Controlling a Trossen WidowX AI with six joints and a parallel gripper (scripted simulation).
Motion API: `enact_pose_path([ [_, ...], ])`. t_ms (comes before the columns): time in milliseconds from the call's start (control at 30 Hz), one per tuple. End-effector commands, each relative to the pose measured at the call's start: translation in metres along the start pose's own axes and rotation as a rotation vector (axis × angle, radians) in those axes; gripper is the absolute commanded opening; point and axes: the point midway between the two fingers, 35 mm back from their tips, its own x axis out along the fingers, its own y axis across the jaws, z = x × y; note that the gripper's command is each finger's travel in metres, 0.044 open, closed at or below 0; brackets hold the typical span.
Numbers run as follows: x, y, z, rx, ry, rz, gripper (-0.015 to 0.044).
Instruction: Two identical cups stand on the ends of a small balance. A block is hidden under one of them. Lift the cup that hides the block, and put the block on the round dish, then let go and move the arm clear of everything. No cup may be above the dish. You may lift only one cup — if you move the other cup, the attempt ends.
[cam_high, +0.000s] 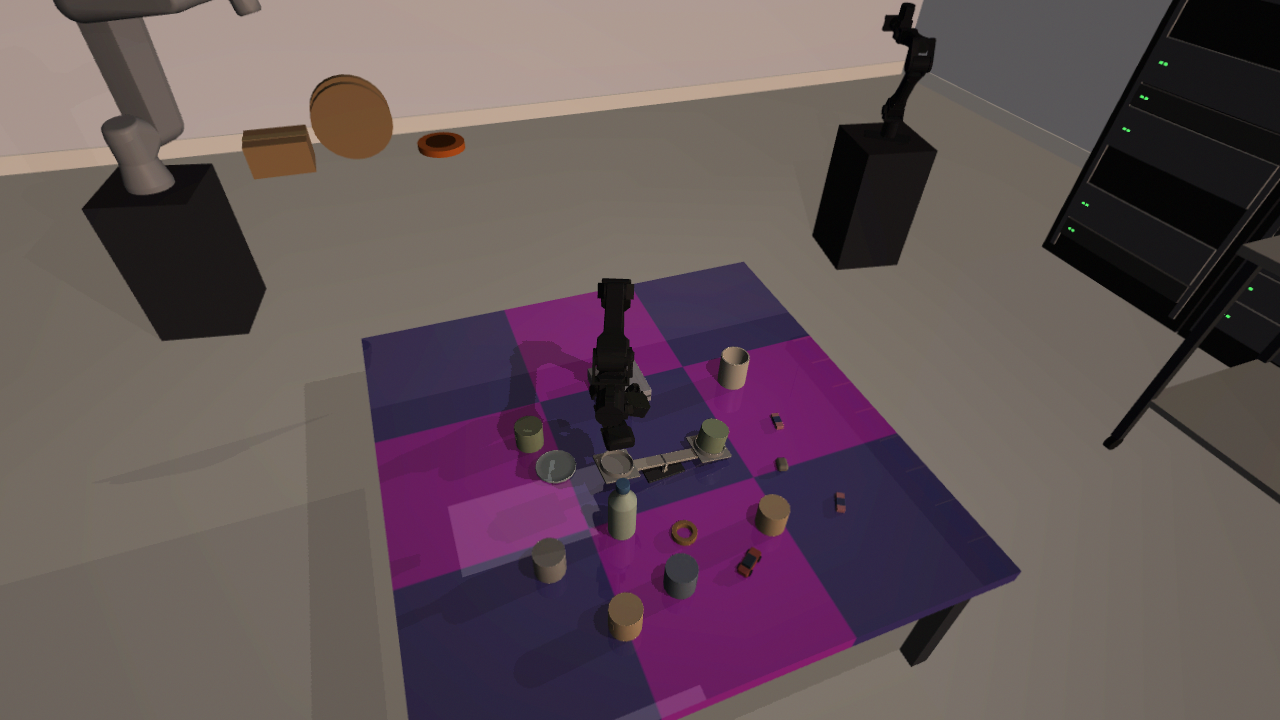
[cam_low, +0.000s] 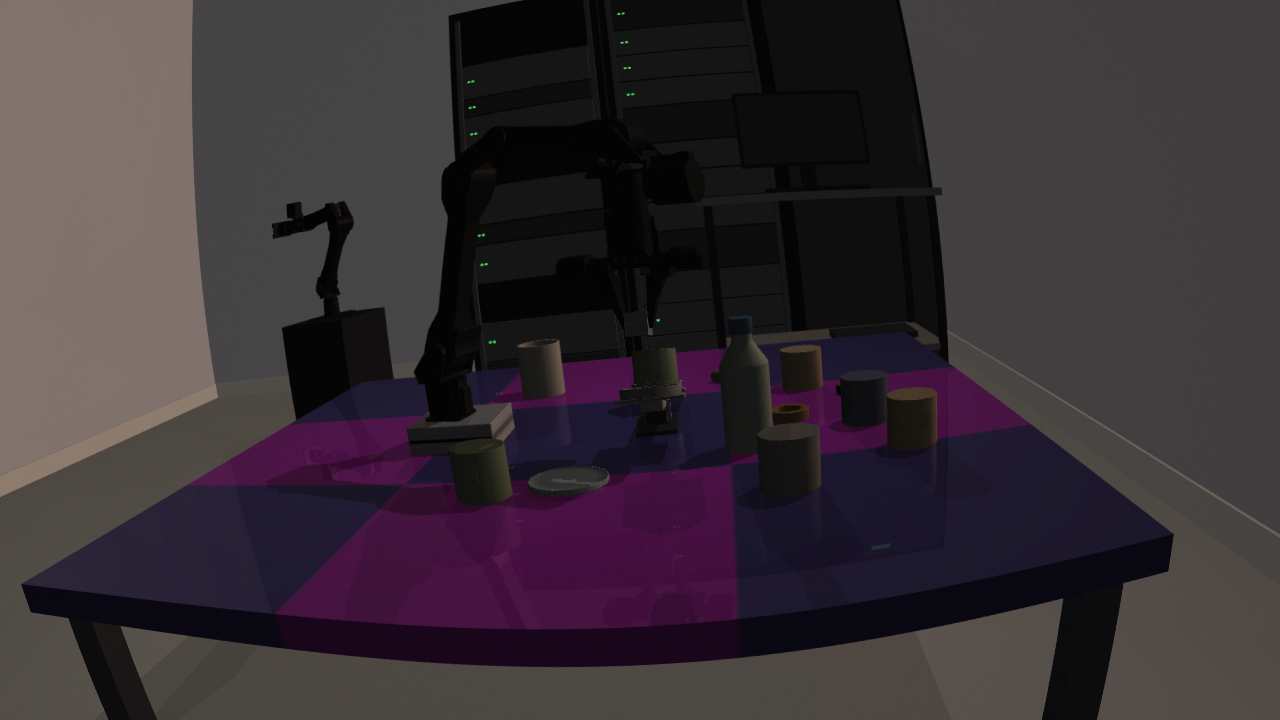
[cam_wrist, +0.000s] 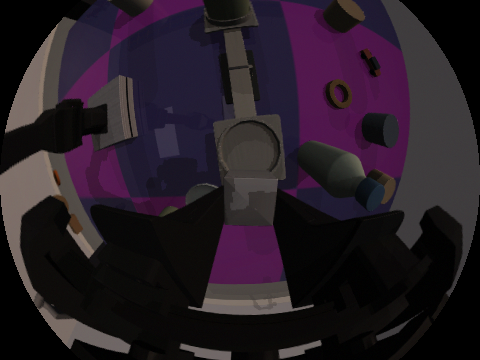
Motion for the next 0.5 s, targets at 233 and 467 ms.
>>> enact_pose_path([
  [233,0.022,0.013,-0.036,0.001,0.005,-0.003,0.0],
  [467,0.037,0.025,-0.058,0.001,0.009,-0.002,0.0],
])
